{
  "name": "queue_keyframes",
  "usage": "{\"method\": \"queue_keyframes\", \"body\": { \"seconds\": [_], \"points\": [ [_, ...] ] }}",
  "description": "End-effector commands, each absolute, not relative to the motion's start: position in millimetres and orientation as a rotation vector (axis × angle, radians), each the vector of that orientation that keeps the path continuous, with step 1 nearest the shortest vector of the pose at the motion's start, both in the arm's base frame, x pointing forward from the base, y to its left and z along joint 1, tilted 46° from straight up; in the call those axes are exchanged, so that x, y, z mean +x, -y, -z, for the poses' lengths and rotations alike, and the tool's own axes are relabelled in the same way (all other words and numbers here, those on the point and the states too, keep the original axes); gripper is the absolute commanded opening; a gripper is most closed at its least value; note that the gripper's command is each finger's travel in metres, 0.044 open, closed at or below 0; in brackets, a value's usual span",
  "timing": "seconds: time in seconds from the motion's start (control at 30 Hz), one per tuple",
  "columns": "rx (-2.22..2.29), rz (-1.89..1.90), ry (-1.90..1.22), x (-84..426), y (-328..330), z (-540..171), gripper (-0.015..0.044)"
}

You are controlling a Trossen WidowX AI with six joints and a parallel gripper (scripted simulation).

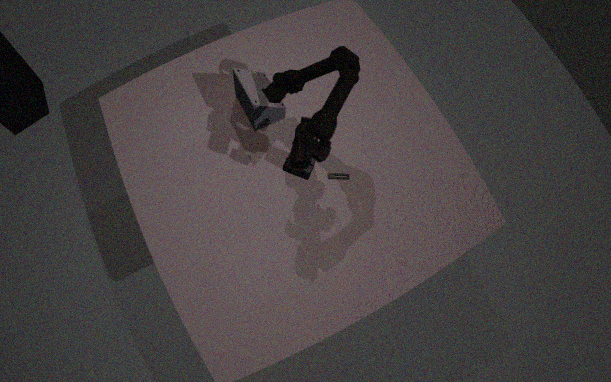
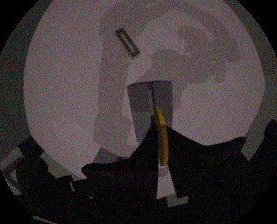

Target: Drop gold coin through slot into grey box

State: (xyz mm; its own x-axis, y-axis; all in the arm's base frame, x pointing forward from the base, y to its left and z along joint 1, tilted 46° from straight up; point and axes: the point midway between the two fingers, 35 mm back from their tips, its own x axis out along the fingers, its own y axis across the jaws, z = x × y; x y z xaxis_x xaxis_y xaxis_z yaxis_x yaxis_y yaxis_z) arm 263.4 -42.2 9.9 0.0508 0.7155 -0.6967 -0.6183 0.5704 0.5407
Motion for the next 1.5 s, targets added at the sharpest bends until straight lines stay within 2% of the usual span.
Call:
{"method": "queue_keyframes", "body": {
  "seconds": [0.0,1.47],
  "points": [
    [0.1,-1.02,-1.131,261.6,42.1,-9.1,0.0004],
    [0.108,-1.016,-1.132,264.0,29.7,0.8,0.0]
  ]
}}
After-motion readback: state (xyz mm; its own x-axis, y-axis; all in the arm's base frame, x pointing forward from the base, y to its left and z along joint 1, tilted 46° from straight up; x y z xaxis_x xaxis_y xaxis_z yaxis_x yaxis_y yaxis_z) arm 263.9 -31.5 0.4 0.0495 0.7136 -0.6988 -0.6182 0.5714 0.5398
